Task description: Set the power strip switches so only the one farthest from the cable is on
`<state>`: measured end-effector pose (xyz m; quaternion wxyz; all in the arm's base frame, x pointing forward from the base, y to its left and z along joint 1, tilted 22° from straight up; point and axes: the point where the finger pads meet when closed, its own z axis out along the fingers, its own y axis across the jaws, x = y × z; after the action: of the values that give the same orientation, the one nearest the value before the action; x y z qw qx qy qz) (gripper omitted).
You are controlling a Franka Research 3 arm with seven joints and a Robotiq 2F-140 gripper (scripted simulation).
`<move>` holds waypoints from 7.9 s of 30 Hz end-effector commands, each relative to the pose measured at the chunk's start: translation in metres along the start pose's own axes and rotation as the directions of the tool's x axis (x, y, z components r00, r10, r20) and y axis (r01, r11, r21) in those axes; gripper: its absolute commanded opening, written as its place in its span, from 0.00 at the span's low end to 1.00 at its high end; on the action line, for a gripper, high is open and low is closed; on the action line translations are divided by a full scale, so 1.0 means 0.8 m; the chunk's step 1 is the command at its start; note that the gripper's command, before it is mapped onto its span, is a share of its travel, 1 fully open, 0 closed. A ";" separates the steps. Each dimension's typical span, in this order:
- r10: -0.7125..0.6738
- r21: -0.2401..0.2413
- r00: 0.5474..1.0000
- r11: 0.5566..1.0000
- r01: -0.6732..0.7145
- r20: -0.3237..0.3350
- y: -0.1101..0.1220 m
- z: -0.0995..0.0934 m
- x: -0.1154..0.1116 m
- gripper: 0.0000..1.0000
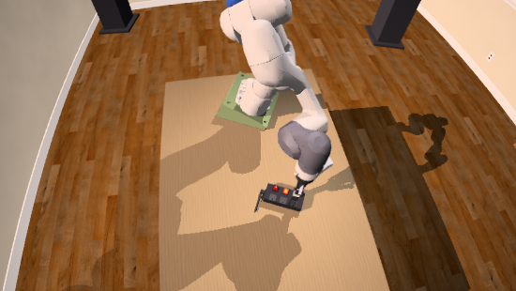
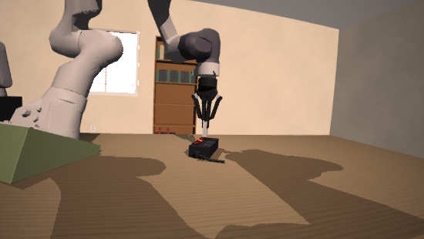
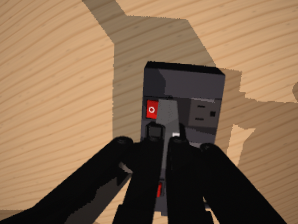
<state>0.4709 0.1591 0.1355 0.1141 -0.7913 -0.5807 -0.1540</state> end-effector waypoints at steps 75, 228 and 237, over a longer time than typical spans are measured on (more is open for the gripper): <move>-0.003 -0.003 1.000 1.000 0.003 0.001 0.002 -0.038 -0.001 0.00; -0.003 -0.003 1.000 1.000 0.003 0.001 -0.020 0.000 -0.058 0.00; -0.003 -0.003 1.000 1.000 0.003 0.001 -0.020 0.000 -0.058 0.00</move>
<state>0.4438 0.1227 0.1193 0.1120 -0.7893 -0.5834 -0.1553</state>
